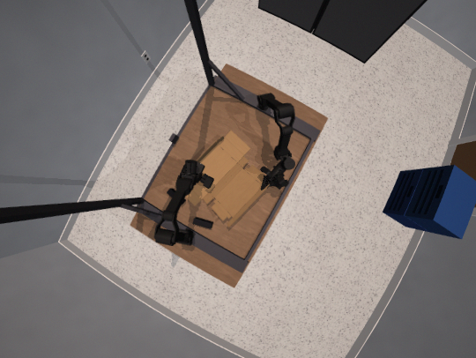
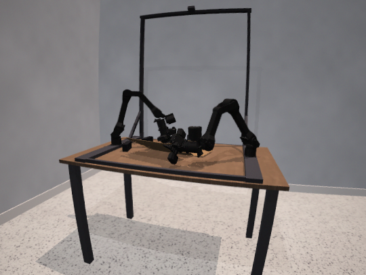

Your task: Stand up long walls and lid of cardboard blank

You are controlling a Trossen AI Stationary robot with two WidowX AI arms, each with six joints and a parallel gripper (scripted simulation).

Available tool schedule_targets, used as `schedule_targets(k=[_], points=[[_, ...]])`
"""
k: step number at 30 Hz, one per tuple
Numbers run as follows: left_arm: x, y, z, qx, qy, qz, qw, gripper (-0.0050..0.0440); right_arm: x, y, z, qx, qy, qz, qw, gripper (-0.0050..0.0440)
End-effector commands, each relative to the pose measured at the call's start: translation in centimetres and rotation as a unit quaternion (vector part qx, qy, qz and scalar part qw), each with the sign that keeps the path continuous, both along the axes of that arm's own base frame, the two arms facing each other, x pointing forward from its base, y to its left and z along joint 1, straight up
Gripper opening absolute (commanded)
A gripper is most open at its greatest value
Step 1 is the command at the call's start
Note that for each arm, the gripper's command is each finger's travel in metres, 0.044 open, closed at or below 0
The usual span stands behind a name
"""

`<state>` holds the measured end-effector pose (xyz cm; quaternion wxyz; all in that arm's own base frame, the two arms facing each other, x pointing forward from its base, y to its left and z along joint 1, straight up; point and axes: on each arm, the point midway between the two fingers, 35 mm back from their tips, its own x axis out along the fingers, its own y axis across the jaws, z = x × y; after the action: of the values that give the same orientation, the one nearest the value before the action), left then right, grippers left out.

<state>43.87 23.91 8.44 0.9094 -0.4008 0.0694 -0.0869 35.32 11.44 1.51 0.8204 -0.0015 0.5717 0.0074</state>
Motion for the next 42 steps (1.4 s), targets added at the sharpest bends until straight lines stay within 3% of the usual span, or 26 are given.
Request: schedule_targets(k=[1,22,42], points=[[-0.5,1.0,1.1,0.016,-0.01,0.023,1.0,0.0,-2.9,1.9,-3.3,0.0,0.06,0.017,0.998,0.0196],[-0.6,-0.1,3.0,0.033,-0.015,0.027,0.999,0.0,-1.9,-1.8,-3.5,-0.022,0.057,-0.018,0.998,0.0196],[-1.7,-0.7,5.3,0.073,-0.026,0.035,0.996,0.0,-2.6,0.1,-3.6,0.002,0.064,0.017,0.998,0.0196]])
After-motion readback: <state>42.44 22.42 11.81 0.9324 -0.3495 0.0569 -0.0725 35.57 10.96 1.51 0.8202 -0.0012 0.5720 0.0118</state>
